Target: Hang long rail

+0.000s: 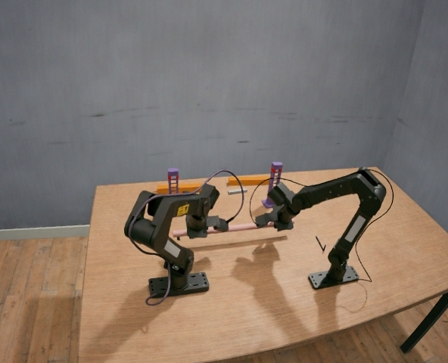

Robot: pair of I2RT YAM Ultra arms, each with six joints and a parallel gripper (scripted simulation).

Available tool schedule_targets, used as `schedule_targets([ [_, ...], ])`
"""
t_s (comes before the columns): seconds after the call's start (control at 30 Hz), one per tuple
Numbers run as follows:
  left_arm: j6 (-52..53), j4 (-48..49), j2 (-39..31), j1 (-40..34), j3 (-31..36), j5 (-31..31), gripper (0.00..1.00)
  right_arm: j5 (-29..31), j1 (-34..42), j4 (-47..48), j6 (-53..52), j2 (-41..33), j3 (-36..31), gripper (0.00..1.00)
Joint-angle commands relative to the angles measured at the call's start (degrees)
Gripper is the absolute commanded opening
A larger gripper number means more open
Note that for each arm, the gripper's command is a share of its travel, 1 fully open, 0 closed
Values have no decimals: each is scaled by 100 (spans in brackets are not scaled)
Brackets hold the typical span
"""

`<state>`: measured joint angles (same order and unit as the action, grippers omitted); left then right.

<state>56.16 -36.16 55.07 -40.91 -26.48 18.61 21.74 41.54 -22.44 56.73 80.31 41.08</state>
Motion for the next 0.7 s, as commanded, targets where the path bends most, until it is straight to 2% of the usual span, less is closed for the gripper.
schedule_targets([
  [0.0,-73,565,-325,-205,261,671,19,579,142,921,133,-282,-269,19],
  [0.17,-161,1094,-717,-588,746,1251,19,1058,348,1880,233,-391,-800,19],
  [0.23,-161,1094,-717,-588,746,1251,19,1058,348,1880,233,-391,-800,19],
  [0.4,-175,1760,-975,-961,1261,1853,19,1497,517,3073,452,-316,-1336,19],
  [0.67,-14,3192,-804,-1212,2042,2371,19,1836,597,4961,795,341,-1940,19],
])
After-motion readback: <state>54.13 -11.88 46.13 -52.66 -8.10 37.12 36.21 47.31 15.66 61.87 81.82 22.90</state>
